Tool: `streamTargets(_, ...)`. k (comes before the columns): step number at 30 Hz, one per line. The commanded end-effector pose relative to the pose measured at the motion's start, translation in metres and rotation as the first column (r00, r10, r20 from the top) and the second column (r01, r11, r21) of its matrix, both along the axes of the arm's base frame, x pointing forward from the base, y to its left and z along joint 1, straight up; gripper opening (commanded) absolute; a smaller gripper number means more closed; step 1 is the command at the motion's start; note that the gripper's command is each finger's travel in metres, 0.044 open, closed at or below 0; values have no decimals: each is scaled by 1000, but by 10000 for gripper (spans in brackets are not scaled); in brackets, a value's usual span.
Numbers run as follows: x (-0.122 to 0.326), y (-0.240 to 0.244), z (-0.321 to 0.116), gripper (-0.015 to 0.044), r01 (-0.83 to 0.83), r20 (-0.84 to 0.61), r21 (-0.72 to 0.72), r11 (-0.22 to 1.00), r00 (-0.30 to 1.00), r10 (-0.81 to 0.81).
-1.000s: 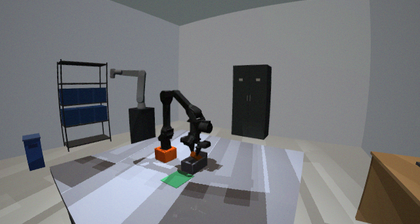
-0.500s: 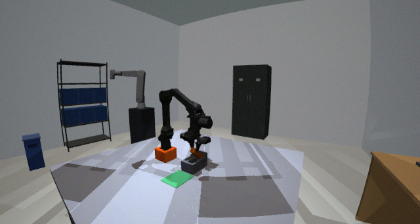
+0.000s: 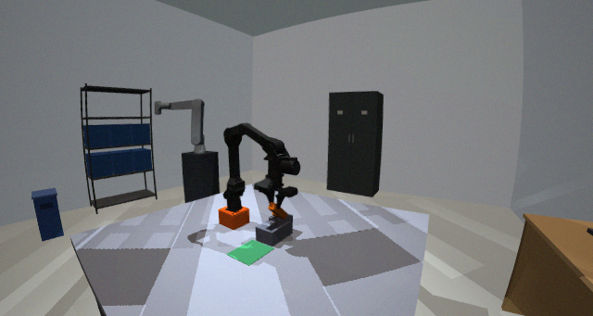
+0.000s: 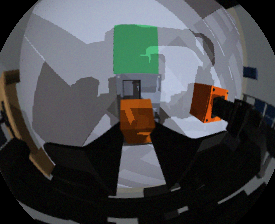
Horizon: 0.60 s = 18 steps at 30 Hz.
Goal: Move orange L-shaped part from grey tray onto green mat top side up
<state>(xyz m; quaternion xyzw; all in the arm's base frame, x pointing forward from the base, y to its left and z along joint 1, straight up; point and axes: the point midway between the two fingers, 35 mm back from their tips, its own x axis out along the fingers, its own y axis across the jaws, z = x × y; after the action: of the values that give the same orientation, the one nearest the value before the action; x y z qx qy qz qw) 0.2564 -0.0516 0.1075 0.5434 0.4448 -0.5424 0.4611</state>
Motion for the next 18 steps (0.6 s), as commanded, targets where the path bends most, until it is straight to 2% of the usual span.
streamTargets(1,1,1,7,0,3,7,4,1000,1000,-3)
streamTargets(12,1,0,13,0,3,7,4,1000,1000,-3)
streamTargets(18,-3,-16,11,0,3,7,3,1000,1000,-3)
